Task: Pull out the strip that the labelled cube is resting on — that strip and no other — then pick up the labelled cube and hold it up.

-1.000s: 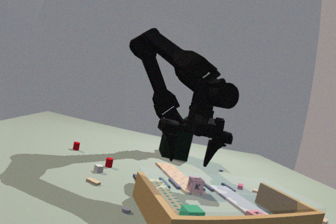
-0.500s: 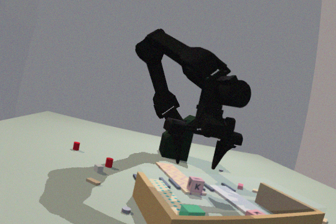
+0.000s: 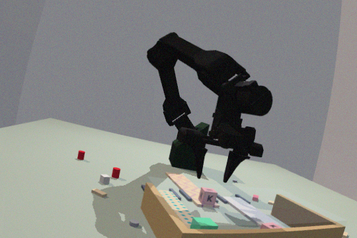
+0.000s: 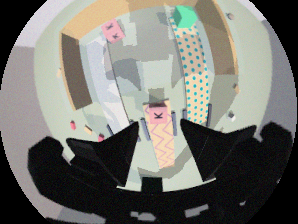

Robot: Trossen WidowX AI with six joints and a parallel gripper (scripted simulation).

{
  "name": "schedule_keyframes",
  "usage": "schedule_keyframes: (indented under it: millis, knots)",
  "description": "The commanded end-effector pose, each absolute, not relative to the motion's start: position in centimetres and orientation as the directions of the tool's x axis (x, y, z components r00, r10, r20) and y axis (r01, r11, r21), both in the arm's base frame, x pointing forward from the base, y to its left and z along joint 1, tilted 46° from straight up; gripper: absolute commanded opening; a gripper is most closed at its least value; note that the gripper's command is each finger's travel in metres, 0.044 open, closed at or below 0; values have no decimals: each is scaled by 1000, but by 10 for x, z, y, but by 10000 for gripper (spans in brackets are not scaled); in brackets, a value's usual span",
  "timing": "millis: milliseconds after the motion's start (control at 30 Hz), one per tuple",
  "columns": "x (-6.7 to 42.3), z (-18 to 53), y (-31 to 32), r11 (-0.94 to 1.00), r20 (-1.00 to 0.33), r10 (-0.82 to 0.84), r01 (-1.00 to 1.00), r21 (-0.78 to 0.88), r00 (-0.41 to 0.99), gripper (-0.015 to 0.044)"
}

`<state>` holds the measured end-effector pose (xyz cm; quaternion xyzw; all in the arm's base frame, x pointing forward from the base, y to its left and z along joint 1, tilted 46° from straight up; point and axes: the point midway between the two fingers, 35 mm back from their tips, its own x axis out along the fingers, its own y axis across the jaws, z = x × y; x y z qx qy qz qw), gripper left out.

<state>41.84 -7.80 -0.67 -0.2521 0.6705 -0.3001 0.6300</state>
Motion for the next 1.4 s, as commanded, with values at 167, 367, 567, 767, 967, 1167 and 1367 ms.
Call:
schedule_keyframes:
  millis: [167, 367, 567, 767, 967, 1167, 1367]
  knots:
    - [419, -18, -90, 696, -696, -713, 41, -717, -80, 250]
    - [418, -25, -97, 695, -696, -714, 41, -718, -80, 250]
    - [417, -31, -104, 695, -696, -714, 41, -718, -80, 250]
    - [415, -38, -111, 694, -695, -715, 41, -719, -80, 250]
    - [415, -39, -113, 694, -695, -715, 41, -719, -80, 250]
    - [417, -38, -111, 698, -699, -711, 49, -715, -77, 171]
    - [417, -38, -111, 698, -699, -711, 49, -715, -77, 112]
